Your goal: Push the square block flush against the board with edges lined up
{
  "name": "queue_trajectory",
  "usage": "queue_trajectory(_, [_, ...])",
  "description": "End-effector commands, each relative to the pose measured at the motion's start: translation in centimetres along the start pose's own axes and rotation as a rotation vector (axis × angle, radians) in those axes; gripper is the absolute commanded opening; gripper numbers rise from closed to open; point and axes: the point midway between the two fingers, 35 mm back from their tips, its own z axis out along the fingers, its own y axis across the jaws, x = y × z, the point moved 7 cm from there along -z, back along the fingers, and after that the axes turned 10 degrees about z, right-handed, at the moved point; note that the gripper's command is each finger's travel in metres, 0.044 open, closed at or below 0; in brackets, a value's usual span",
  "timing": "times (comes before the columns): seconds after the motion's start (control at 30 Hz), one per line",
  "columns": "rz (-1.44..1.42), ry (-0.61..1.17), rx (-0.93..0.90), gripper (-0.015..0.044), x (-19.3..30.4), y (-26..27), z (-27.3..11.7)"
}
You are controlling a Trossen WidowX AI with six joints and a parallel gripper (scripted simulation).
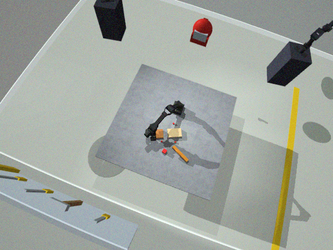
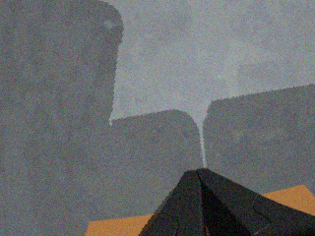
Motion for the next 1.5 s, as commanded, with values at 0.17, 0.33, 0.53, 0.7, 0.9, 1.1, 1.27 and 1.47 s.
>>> queue_trajectory(0.17, [0.003,-0.003,-0.005,0.0000,0.8,0.0,-0.2])
queue_trajectory(0.33, [0.003,-0.002,-0.005,0.0000,1.1,-0.1,-0.2])
queue_trajectory(0.53, [0.003,-0.002,-0.005,0.0000,1.5,-0.1,-0.2])
queue_trajectory(0.7, [0.003,-0.002,-0.005,0.0000,1.9,-0.2,-0.2])
queue_trajectory(0.9, [0.003,-0.001,-0.005,0.0000,2.3,-0.2,-0.2])
queue_trajectory(1.1, [0.003,-0.001,-0.005,0.0000,2.7,-0.3,-0.2])
queue_trajectory(1.27, [0.003,-0.001,-0.005,0.0000,3.1,-0.4,-0.2])
queue_trajectory(1.47, [0.003,0.000,-0.005,0.0000,3.5,-0.5,-0.2])
